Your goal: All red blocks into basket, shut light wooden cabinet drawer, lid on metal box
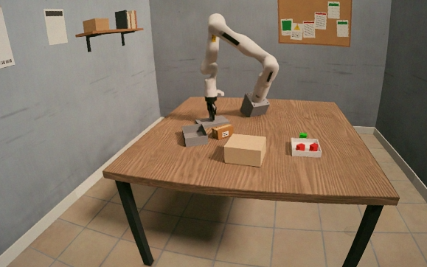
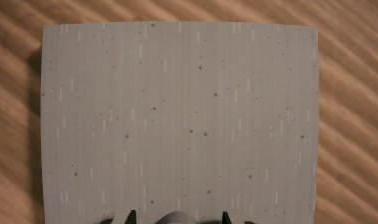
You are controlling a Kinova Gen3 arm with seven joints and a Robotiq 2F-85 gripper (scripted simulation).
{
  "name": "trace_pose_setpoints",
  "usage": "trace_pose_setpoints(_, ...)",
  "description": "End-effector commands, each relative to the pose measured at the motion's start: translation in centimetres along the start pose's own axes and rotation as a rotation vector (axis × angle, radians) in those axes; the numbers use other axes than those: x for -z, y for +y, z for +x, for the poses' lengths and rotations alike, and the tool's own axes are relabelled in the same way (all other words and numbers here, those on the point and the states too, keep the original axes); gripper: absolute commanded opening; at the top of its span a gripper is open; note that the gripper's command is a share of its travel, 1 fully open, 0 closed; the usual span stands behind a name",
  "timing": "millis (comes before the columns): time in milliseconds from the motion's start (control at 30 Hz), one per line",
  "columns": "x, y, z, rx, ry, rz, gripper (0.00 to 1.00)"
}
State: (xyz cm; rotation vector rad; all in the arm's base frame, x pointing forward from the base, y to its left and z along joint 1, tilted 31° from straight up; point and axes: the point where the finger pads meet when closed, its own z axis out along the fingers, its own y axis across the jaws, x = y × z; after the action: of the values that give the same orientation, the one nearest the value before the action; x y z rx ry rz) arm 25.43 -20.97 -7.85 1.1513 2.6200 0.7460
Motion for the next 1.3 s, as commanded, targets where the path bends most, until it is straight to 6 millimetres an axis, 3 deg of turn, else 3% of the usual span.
trace_pose_setpoints(0,-0.15,-0.10,-0.21,0.006,-0.002,0.005,0.48)
trace_pose_setpoints(367,-0.15,-0.10,-0.21,0.006,-0.002,0.005,0.48)
trace_pose_setpoints(400,-0.15,-0.10,-0.21,0.006,-0.002,0.005,0.10)
trace_pose_setpoints(1267,-0.17,-0.10,-0.20,0.006,-0.002,0.005,0.10)
